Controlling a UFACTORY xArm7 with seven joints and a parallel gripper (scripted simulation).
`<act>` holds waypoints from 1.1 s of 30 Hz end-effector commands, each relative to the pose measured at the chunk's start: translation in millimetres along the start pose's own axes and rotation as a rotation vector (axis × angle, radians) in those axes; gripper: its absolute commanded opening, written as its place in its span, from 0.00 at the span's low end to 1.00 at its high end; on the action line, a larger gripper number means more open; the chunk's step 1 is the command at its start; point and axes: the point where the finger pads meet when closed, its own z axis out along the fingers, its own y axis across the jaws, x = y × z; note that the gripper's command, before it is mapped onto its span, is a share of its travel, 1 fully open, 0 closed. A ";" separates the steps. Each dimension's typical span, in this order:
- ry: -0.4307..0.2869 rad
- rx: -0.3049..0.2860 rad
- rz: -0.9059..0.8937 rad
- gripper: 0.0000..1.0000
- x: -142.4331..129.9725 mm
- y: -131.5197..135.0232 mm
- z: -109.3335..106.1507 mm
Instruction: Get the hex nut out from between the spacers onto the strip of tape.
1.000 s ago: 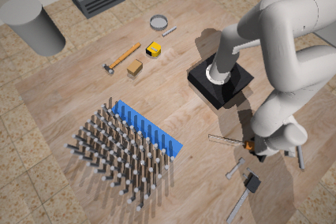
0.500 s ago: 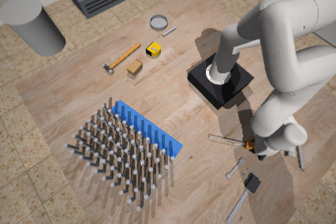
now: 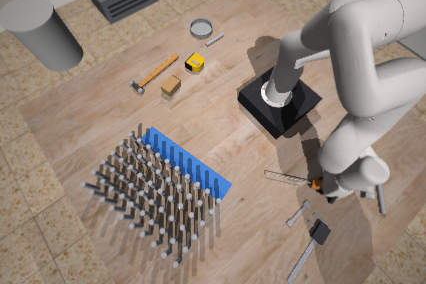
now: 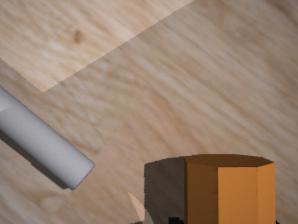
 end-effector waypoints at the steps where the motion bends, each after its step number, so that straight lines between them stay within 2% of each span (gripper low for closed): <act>1: 0.002 -0.003 0.000 0.00 0.9 1.3 -1.1; 22: 0.002 -0.003 0.000 0.00 0.9 1.3 -5.1; 33: 0.002 -0.003 0.000 0.00 0.9 1.3 -32.5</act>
